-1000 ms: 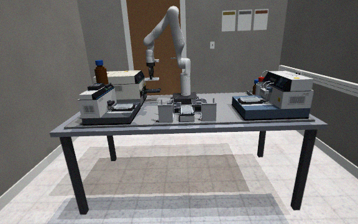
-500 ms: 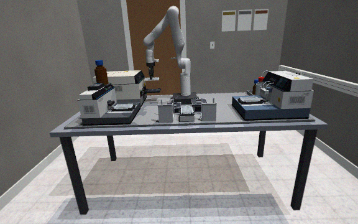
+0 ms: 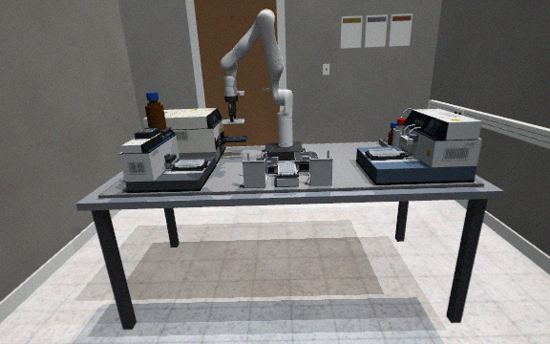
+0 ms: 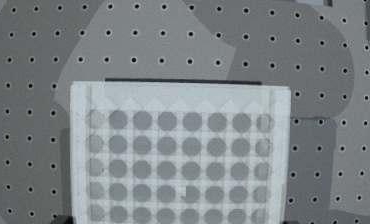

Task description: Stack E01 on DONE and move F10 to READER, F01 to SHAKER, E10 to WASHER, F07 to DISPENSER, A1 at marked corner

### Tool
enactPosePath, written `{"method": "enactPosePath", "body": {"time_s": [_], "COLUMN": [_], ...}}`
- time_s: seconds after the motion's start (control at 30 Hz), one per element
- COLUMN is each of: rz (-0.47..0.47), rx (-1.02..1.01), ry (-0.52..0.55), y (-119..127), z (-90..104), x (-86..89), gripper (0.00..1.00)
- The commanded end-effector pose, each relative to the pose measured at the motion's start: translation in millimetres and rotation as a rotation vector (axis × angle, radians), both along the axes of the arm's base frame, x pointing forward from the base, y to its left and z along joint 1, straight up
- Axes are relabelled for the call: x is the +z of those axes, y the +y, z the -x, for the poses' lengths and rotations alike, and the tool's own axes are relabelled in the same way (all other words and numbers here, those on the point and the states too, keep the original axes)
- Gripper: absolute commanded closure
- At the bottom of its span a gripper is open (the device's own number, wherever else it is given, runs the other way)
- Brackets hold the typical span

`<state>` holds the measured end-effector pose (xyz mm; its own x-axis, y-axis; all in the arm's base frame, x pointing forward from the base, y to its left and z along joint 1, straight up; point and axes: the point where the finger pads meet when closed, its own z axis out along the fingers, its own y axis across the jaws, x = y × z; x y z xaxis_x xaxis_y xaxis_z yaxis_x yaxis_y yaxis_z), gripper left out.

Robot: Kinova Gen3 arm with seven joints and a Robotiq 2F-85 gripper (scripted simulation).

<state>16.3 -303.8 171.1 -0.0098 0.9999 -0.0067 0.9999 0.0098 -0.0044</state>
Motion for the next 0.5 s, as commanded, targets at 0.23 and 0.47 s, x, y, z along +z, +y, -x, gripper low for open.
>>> {"method": "enactPosePath", "body": {"time_s": [0.23,0.47], "rz": [0.001,0.000], "rx": [0.002,0.033], "ry": [-0.002,0.001], "y": [-0.3,4.1], "z": [-0.8,-10.1], "x": [0.9,1.4], "gripper": [0.06,0.06]}}
